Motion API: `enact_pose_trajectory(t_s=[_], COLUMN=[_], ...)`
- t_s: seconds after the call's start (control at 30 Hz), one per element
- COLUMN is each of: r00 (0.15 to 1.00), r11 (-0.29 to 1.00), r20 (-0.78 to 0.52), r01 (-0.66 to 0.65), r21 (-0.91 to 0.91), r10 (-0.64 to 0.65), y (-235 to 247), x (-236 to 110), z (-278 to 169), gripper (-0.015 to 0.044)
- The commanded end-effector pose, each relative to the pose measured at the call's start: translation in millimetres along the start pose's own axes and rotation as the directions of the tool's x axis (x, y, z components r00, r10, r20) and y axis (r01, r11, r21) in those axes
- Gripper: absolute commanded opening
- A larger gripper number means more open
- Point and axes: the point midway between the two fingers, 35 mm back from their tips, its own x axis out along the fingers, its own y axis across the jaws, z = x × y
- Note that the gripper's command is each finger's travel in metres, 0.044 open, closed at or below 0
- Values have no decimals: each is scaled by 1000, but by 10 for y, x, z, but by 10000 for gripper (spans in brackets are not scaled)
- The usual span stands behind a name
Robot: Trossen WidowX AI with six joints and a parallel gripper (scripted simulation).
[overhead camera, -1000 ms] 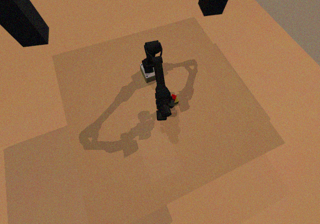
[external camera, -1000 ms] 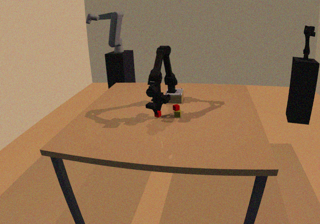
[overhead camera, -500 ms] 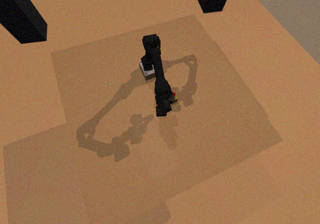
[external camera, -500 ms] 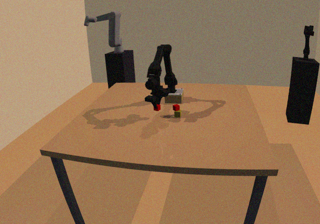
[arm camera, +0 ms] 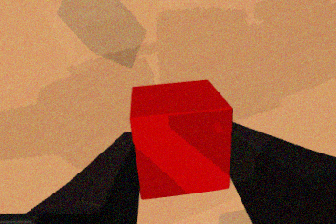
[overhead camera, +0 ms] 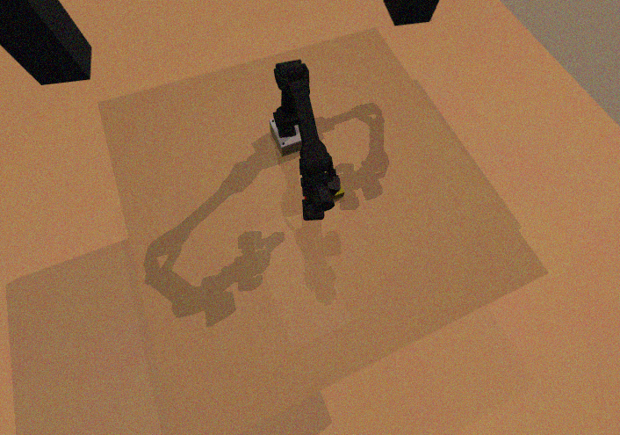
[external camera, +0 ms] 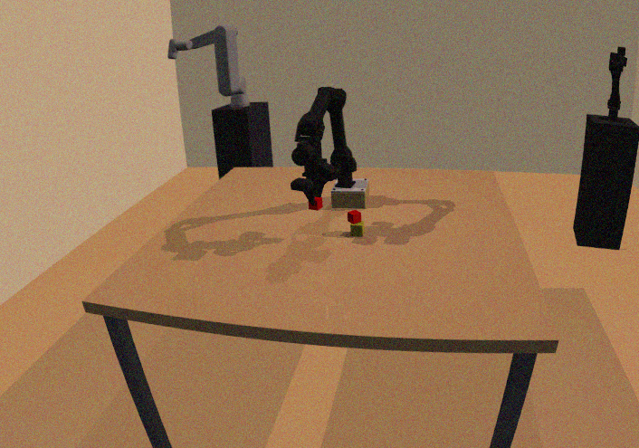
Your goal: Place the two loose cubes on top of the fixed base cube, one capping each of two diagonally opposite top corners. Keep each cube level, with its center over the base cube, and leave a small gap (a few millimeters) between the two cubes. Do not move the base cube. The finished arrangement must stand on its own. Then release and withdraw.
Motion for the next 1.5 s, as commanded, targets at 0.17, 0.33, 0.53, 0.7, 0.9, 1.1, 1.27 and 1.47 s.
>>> enact_pose_trajectory(t_s=[0.17,0.33,0.53,0.7,0.9,1.1,1.27,1.47], r00=[1000,1000,1000,1000,1000,1000,1000,1000], r11=[999,995,986,977,962,943,925,901], r20=[5,7,9,10,11,13,14,16], r01=[1,0,-2,-3,-5,-7,-8,-10], r21=[54,104,165,214,273,331,379,433], r10=[-1,0,1,1,2,3,3,4], y=[46,98,171,240,332,435,528,644], x=[-38,-33,-27,-23,-18,-15,-12,-10], z=[180,336,520,669,843,1011,1145,1294], gripper=[105,105,105,105,105,105,105,105])
